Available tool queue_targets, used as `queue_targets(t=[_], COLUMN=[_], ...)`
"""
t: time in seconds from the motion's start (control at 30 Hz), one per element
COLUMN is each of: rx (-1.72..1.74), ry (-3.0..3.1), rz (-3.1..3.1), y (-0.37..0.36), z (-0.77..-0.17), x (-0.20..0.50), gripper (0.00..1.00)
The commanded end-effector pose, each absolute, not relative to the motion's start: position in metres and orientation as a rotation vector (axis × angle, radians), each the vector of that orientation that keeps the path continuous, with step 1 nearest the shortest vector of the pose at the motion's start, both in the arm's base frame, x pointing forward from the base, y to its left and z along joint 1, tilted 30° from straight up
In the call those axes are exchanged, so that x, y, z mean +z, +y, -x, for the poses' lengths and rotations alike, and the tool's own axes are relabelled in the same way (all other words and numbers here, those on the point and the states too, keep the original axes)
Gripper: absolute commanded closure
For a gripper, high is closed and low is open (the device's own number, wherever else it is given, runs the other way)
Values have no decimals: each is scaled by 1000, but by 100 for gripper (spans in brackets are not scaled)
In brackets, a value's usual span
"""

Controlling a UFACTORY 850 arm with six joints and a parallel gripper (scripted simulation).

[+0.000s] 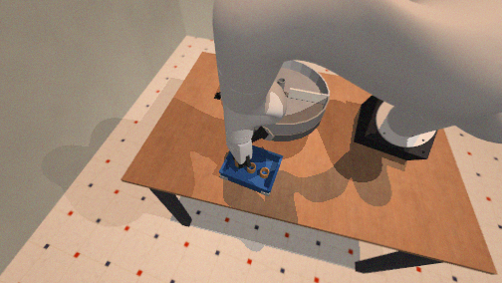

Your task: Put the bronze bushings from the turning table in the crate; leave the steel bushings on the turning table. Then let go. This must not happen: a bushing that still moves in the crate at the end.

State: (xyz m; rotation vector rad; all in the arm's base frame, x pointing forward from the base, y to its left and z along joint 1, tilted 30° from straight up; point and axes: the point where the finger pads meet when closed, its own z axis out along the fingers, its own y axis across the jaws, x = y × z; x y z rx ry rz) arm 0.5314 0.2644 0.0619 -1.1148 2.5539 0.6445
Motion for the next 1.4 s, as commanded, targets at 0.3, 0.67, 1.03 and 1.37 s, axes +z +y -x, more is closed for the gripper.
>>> queue_targets(t=[0.3,0.67,1.03,1.37], rx=[644,644,644,644], ry=[2552,2552,2552,2552], rz=[1114,1114,1114,1114], y=[266,266,267,269], z=[-533,-533,-533,-533], x=[59,59,57,55], gripper=[100,100,100,100])
